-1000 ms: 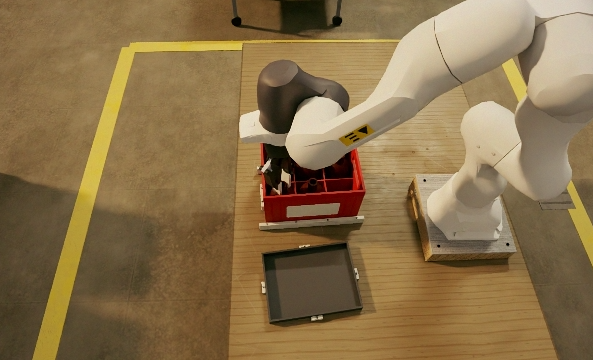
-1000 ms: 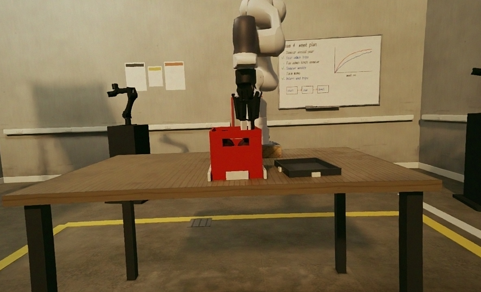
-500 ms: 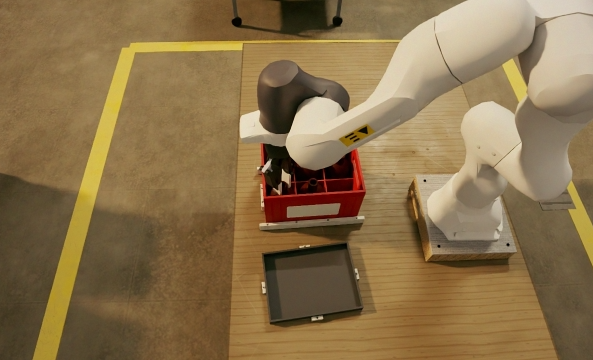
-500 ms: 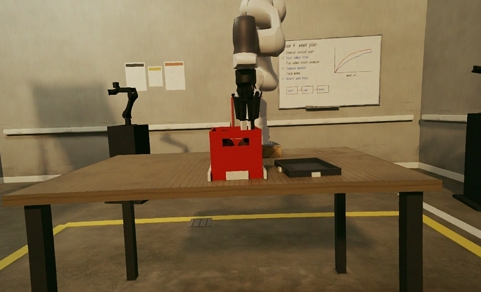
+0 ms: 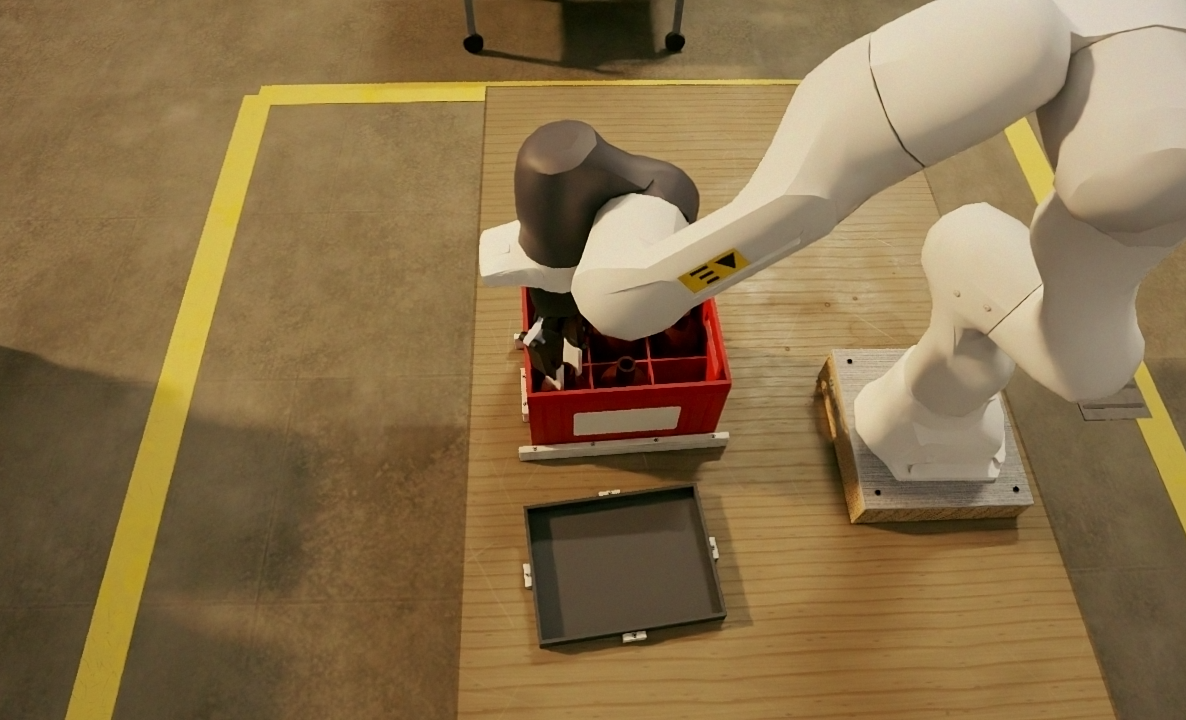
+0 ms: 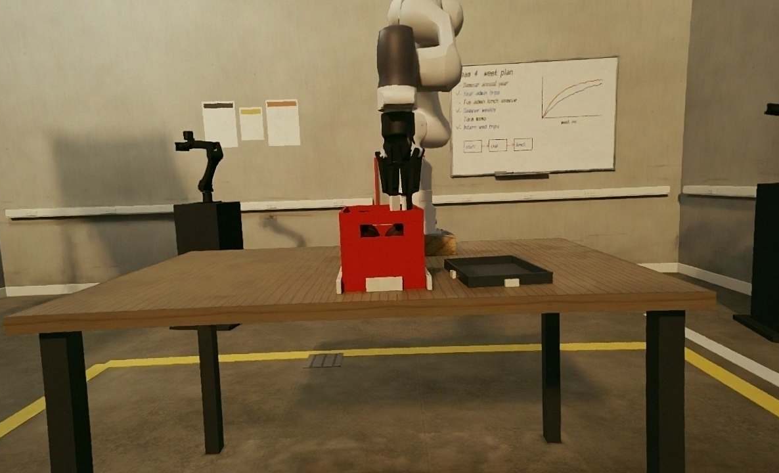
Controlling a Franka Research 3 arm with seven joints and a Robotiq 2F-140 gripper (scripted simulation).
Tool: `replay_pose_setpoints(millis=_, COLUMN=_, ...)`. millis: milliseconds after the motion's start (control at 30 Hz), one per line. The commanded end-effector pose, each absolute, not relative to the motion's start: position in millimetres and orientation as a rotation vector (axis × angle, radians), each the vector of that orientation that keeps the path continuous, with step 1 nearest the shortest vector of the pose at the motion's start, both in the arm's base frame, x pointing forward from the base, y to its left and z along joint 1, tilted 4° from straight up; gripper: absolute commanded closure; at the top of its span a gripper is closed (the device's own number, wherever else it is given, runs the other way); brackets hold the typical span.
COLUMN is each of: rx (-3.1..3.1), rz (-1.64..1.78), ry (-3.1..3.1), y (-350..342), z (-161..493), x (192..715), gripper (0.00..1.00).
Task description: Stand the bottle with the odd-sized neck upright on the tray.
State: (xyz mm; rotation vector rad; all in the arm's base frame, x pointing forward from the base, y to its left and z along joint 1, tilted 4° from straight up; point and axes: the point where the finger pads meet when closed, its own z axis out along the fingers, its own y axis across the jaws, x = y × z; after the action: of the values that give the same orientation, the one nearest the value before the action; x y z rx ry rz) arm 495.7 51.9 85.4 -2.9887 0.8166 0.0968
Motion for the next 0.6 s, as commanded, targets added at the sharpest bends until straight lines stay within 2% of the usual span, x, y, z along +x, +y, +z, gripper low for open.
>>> replay_pose_setpoints(millis=0, rx=-2.991, rz=0.097, ry=0.814, y=51.8, z=84.0, x=495.2, gripper=0.90)
replay_pose_setpoints(millis=567, rx=-2.991, rz=0.097, ry=0.814, y=51.1, z=90.1, x=496.2, gripper=0.90)
